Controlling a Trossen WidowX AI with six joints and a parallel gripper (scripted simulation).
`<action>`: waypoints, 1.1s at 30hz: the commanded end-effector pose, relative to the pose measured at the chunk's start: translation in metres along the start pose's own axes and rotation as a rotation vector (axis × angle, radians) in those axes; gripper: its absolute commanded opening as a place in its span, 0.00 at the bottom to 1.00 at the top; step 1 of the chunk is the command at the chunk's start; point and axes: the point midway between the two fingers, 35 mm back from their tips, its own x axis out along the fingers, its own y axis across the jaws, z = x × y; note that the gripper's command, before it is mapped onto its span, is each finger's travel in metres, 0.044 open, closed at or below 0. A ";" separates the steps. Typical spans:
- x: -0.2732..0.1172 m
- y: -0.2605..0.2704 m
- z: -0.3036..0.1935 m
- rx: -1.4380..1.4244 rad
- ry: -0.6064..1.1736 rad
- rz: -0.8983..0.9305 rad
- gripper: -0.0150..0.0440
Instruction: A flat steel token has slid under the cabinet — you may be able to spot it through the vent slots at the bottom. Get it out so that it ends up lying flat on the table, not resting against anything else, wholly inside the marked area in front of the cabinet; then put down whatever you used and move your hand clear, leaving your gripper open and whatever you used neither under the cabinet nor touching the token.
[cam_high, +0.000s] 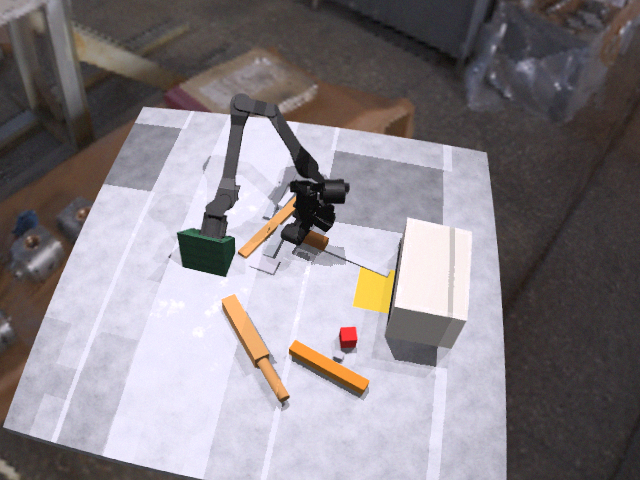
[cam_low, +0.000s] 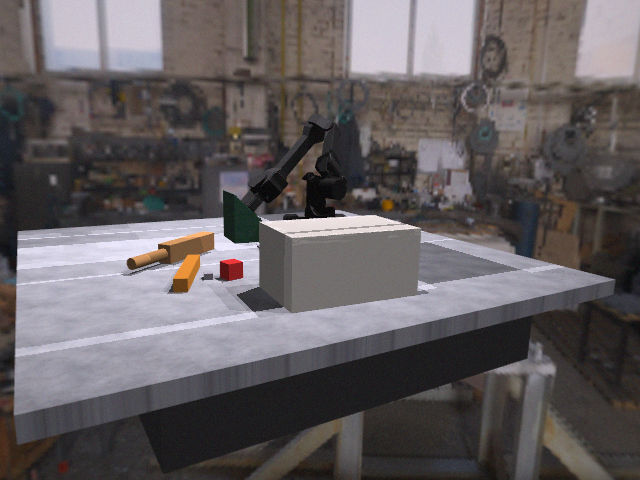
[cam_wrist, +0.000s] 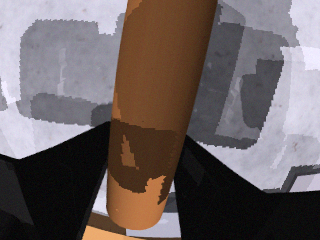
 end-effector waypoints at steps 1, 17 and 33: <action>0.000 0.001 0.006 -0.006 0.000 0.003 0.25; 0.000 0.002 0.025 -0.008 0.001 0.003 0.25; 0.000 0.002 0.045 -0.009 0.000 0.003 0.25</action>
